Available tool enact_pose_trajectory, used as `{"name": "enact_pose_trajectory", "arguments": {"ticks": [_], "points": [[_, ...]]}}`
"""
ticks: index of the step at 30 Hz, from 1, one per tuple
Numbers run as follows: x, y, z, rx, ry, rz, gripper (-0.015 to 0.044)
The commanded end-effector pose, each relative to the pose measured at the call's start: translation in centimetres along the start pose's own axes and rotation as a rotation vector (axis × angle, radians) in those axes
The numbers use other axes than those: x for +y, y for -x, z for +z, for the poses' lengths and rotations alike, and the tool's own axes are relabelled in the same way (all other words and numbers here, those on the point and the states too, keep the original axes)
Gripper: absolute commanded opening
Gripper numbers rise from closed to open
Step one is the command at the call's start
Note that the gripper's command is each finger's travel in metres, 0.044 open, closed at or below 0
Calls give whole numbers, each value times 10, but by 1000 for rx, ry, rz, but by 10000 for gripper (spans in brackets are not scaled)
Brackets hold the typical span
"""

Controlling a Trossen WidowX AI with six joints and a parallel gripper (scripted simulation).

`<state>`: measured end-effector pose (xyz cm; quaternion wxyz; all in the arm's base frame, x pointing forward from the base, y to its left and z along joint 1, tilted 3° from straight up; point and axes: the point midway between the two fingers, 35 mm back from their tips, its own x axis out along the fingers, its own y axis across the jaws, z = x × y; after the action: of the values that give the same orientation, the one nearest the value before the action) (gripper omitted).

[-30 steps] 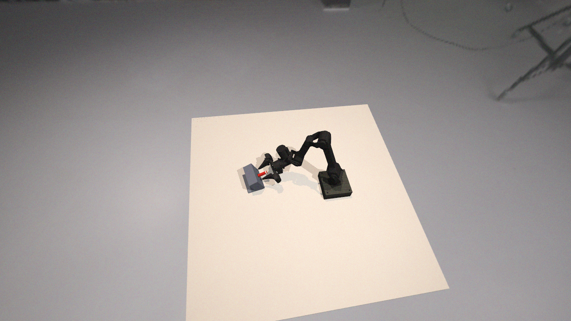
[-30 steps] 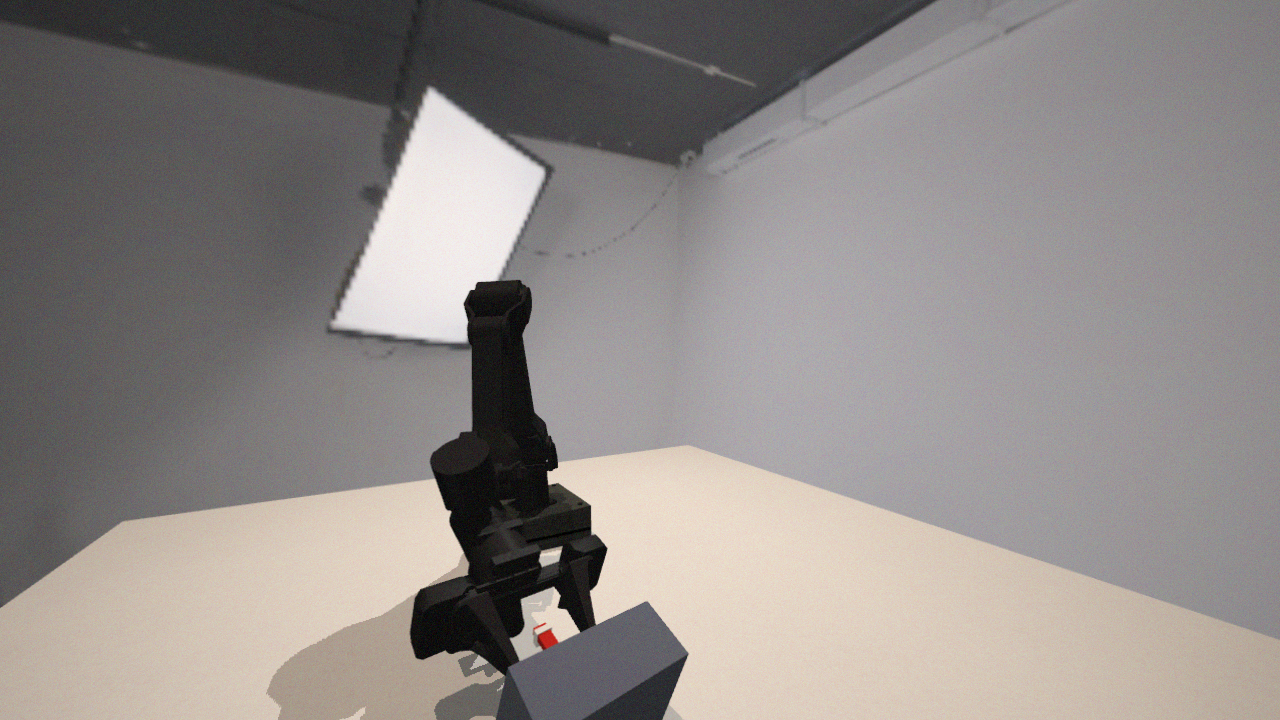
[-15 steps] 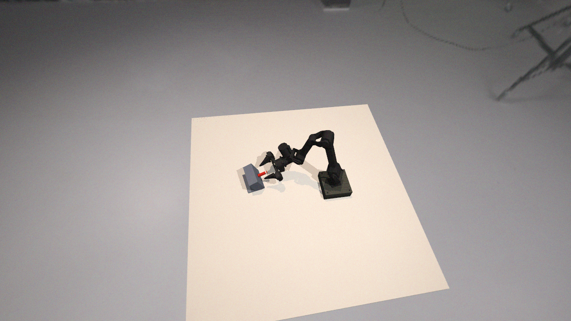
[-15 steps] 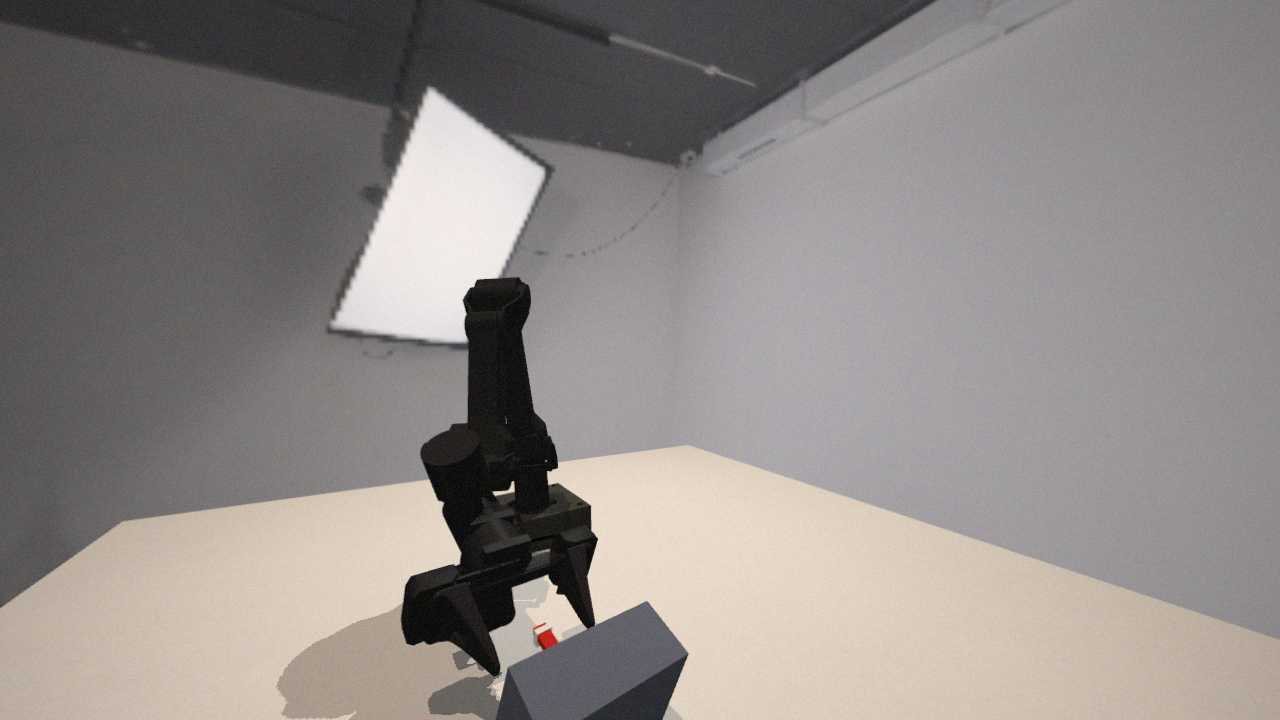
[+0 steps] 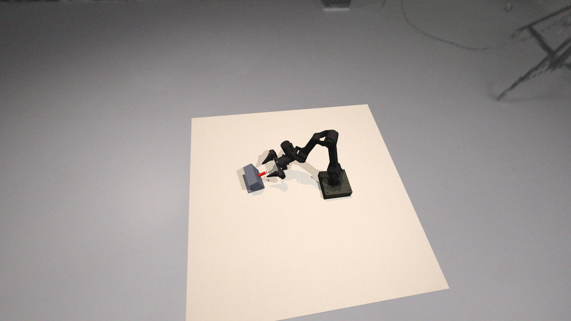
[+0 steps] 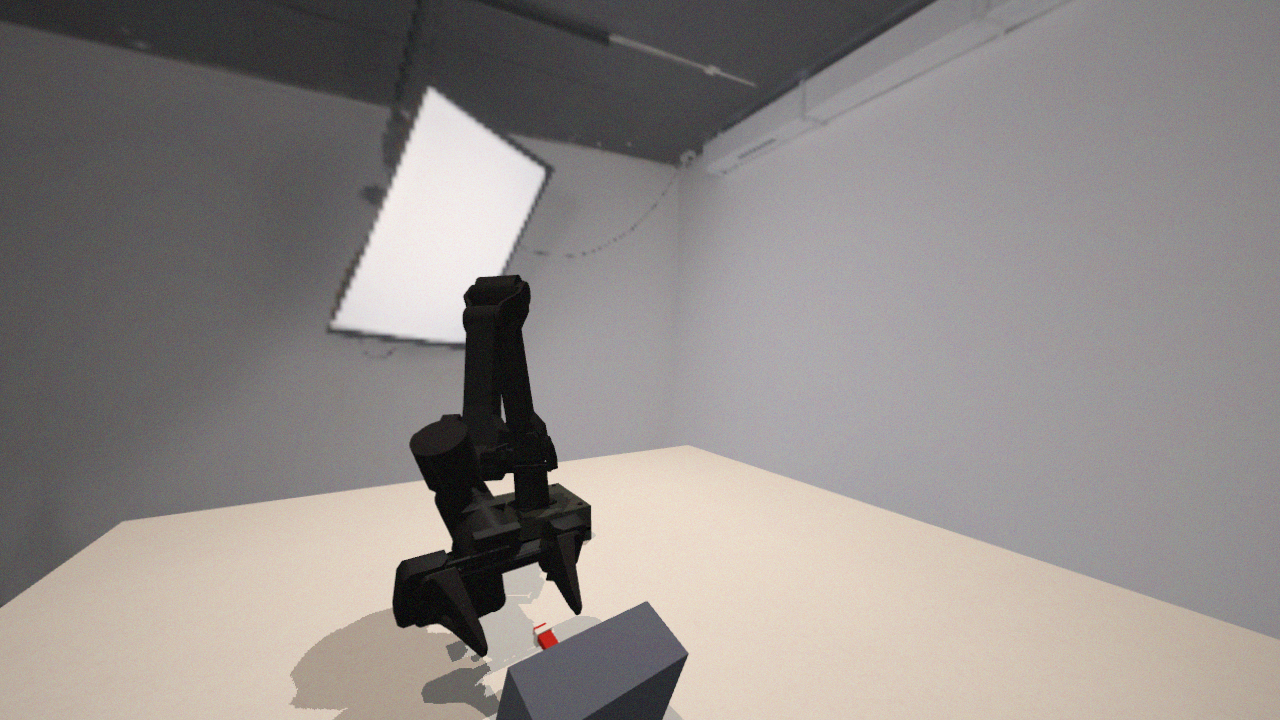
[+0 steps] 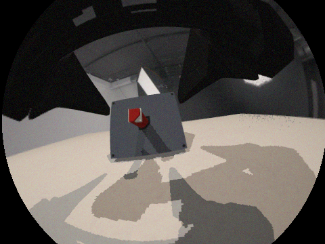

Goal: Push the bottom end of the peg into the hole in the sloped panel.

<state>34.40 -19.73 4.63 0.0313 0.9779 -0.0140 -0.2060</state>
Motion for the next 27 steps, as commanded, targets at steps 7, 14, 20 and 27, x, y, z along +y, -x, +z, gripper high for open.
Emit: {"name": "enact_pose_trajectory", "arguments": {"ticks": [7,14,20,27], "points": [[0,15,0,-4,-1,-4,440],[1,23,0,-5,-2,-3,440],[2,31,0,-7,-2,-3,440],[3,39,-1,-7,-4,-2,440]]}}
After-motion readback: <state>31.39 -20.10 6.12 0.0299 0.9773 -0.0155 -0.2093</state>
